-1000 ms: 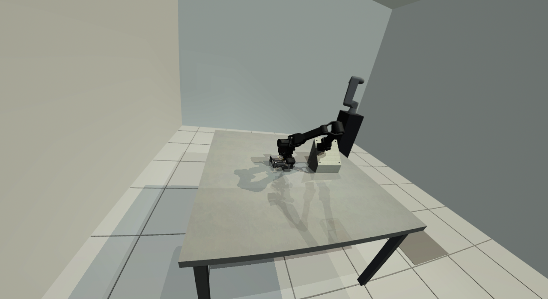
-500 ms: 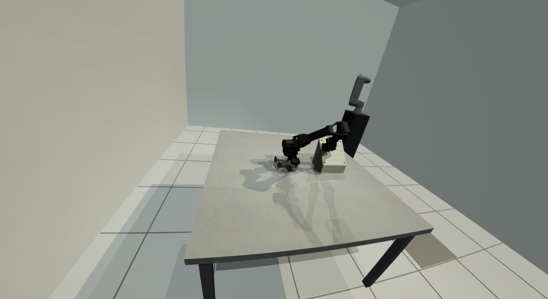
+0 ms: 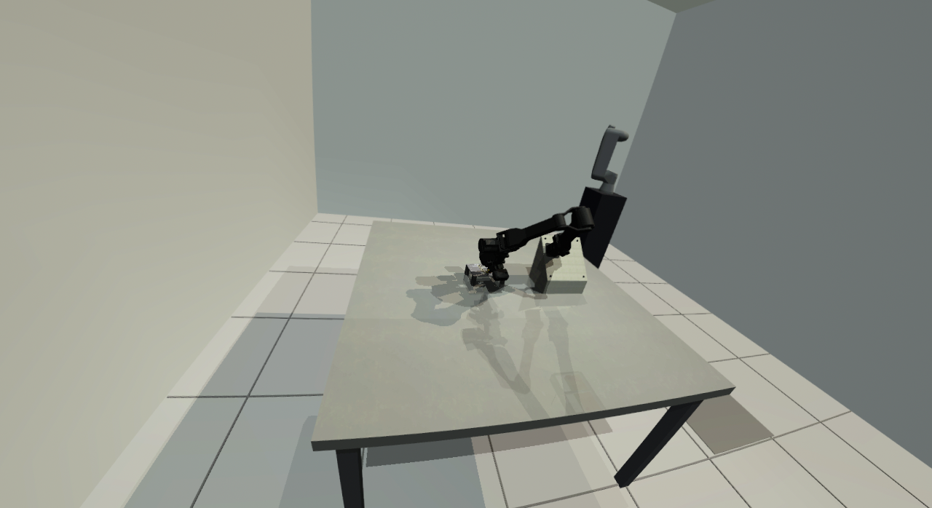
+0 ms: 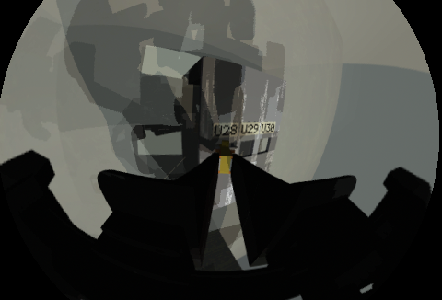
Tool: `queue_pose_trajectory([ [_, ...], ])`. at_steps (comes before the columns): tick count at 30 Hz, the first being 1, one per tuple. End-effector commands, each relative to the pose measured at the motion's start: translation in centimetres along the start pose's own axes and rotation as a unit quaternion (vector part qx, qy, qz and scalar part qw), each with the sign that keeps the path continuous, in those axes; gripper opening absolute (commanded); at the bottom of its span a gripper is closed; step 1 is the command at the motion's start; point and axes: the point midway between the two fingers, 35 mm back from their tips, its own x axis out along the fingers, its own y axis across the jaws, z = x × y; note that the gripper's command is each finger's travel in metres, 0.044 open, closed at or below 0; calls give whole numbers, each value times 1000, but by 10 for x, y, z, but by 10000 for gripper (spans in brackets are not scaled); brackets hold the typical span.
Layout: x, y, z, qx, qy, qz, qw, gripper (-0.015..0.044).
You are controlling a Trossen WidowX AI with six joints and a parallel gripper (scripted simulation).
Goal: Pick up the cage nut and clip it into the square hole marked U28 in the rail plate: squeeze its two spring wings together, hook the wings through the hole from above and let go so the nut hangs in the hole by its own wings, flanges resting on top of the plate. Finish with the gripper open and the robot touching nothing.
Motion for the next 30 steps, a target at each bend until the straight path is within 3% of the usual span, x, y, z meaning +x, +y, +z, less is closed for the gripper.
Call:
queue_pose_trajectory([
  [1, 0, 0, 0, 2, 0, -6, 1000, 25],
  [30, -1, 4, 0, 2, 0, -19, 1000, 25],
])
